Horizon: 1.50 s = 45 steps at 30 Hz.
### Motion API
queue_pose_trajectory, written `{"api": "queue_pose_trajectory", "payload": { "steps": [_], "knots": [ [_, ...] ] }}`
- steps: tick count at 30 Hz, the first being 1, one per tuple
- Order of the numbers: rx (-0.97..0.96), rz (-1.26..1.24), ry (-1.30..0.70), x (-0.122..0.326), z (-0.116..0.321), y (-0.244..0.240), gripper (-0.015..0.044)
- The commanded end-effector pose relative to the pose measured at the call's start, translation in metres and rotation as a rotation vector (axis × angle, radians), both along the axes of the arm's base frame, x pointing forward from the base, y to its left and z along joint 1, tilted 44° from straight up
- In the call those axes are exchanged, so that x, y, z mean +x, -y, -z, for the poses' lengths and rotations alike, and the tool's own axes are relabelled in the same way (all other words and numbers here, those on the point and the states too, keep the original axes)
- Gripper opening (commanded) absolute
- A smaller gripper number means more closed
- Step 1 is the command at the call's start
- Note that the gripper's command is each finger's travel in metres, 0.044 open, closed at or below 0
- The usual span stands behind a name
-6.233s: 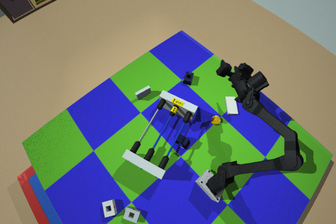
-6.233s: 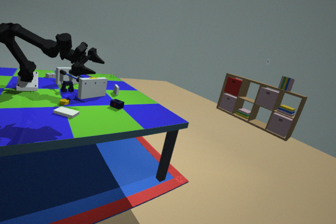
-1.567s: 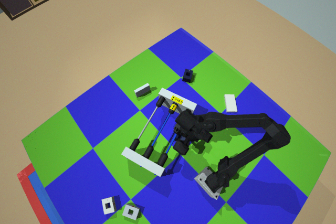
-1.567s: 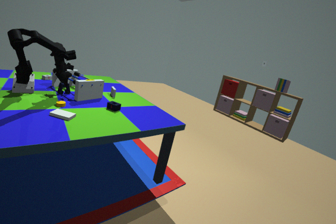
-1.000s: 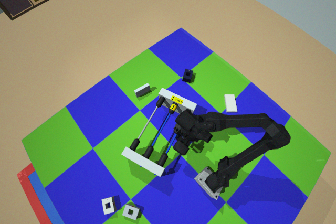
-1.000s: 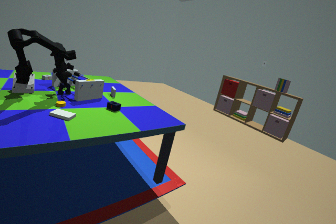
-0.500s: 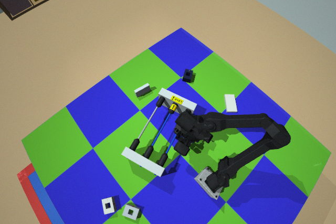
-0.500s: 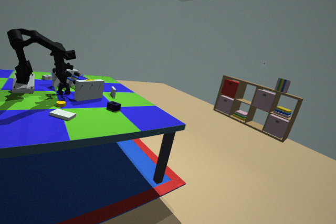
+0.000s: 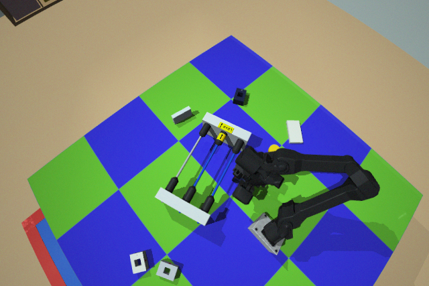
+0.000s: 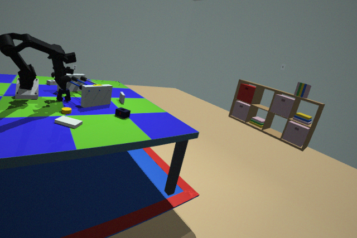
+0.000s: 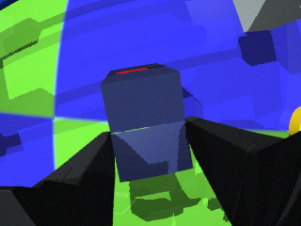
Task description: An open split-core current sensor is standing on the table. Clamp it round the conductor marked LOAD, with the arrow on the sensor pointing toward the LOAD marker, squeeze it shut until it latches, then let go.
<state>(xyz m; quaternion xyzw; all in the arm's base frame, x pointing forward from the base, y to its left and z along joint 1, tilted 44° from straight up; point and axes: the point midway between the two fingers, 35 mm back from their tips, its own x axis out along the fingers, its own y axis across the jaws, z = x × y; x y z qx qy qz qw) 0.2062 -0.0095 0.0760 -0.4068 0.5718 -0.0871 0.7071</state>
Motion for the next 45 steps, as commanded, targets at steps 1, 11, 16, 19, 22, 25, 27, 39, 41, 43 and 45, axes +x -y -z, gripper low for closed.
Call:
{"api": "queue_pose_trajectory", "payload": {
  "steps": [1, 11, 16, 19, 22, 25, 27, 39, 41, 43, 45],
  "knots": [
    [0.003, 0.004, 0.006, -0.005, -0.001, 0.002, 0.0],
    [0.001, 0.003, 0.001, -0.003, 0.0, 0.002, 0.0131],
    [0.001, 0.003, 0.001, -0.003, 0.0, 0.002, 0.0263],
    [0.001, 0.003, 0.001, -0.003, 0.0, 0.002, 0.033],
    [0.001, 0.003, 0.001, -0.004, -0.001, 0.001, 0.033],
    [0.007, 0.003, 0.0, -0.013, -0.019, -0.015, 0.033],
    [0.006, 0.004, 0.002, -0.021, -0.035, -0.026, 0.033],
    [-0.16, -0.293, -0.331, -0.017, -0.041, -0.033, 0.032],
    [-0.223, -0.427, -0.484, -0.014, -0.041, -0.034, 0.032],
    [-0.278, -0.562, -0.639, -0.011, -0.041, -0.036, 0.032],
    [-0.326, -0.699, -0.795, -0.007, -0.04, -0.037, 0.032]
  ]
}}
